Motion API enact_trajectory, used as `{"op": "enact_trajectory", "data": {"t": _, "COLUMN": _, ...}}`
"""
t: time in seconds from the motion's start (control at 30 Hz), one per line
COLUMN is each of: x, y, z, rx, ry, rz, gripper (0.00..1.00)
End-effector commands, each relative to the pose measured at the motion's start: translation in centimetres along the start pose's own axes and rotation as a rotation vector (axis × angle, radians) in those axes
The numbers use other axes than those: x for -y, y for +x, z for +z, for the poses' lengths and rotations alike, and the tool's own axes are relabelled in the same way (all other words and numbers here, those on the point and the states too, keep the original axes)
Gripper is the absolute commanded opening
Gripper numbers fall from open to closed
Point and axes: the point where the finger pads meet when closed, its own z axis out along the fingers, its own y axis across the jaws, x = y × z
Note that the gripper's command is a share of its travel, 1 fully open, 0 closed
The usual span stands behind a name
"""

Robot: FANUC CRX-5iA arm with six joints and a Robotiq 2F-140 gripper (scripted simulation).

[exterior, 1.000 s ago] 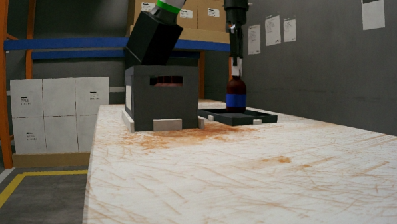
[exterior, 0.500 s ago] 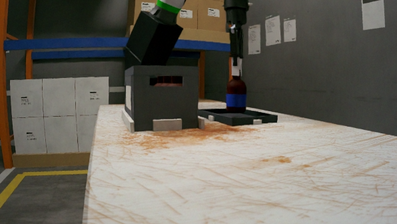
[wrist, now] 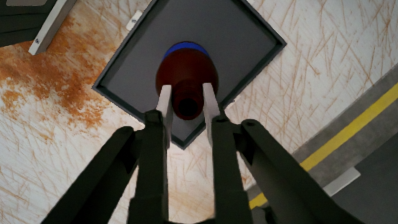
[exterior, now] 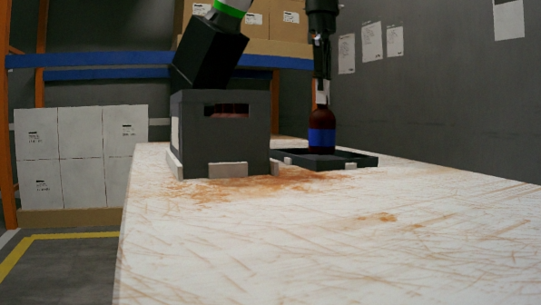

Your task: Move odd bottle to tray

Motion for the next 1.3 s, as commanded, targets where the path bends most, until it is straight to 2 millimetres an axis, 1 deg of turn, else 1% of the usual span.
{"op": "enact_trajectory", "data": {"t": 0.0, "x": 0.0, "y": 0.0, "z": 0.1, "rx": 0.001, "ry": 0.001, "rz": 0.0, "gripper": 0.1}}
{"op": "enact_trajectory", "data": {"t": 1.27, "x": 0.0, "y": 0.0, "z": 1.4, "rx": 0.001, "ry": 0.001, "rz": 0.0, "gripper": 0.1}}
